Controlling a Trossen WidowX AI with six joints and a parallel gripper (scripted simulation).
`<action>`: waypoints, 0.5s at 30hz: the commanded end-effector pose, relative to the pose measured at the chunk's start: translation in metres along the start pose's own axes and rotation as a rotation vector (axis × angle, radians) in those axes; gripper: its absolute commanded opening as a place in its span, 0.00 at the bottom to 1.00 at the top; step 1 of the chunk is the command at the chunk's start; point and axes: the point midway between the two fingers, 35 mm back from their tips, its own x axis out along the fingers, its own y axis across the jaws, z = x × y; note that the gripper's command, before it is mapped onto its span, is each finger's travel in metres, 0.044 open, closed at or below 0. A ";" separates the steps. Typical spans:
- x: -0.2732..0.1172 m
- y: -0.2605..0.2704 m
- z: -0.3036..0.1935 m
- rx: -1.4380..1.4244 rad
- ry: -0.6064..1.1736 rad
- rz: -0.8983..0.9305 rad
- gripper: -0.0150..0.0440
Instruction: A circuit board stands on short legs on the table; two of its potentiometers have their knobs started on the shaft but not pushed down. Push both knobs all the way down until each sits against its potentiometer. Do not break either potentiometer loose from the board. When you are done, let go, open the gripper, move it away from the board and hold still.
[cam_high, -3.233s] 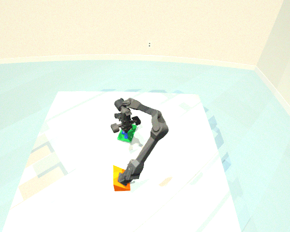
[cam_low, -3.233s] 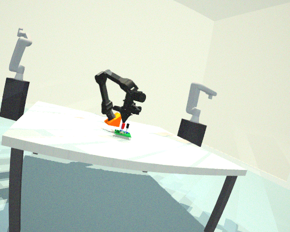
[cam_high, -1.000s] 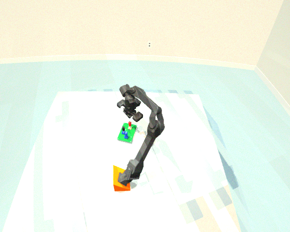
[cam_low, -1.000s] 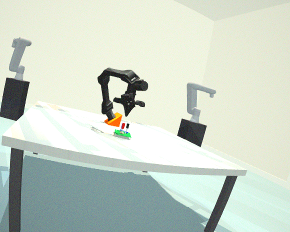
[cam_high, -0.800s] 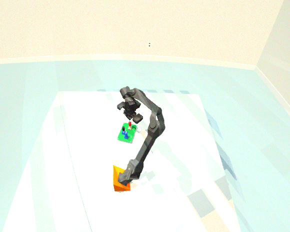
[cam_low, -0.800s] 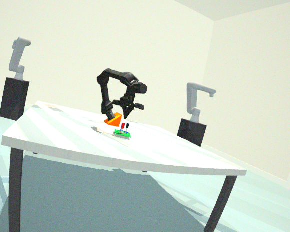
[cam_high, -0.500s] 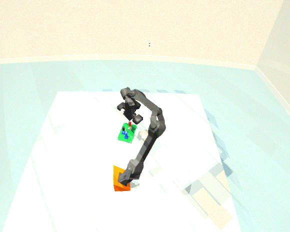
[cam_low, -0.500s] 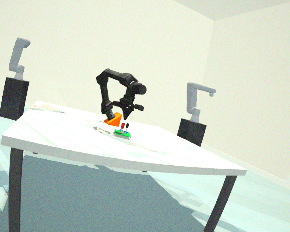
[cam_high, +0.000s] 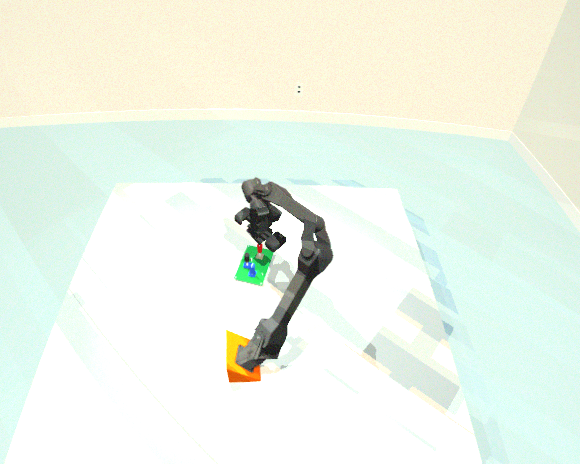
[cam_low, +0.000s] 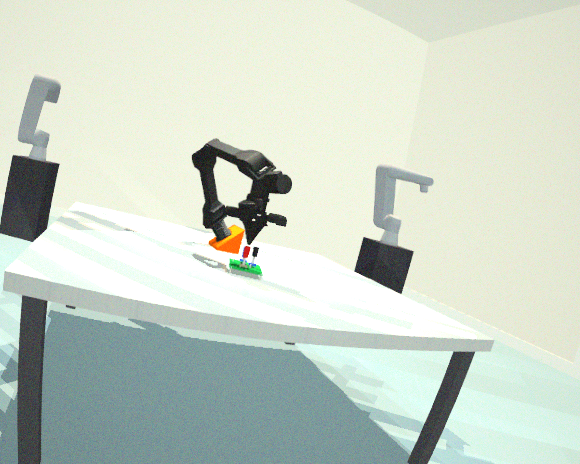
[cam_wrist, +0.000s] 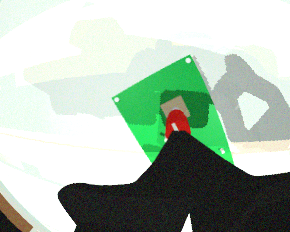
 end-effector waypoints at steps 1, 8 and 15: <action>0.001 0.000 0.000 -0.006 -0.002 -0.002 0.25; 0.003 -0.001 0.000 -0.006 -0.003 -0.002 0.25; 0.005 -0.001 0.000 -0.006 -0.003 -0.002 0.25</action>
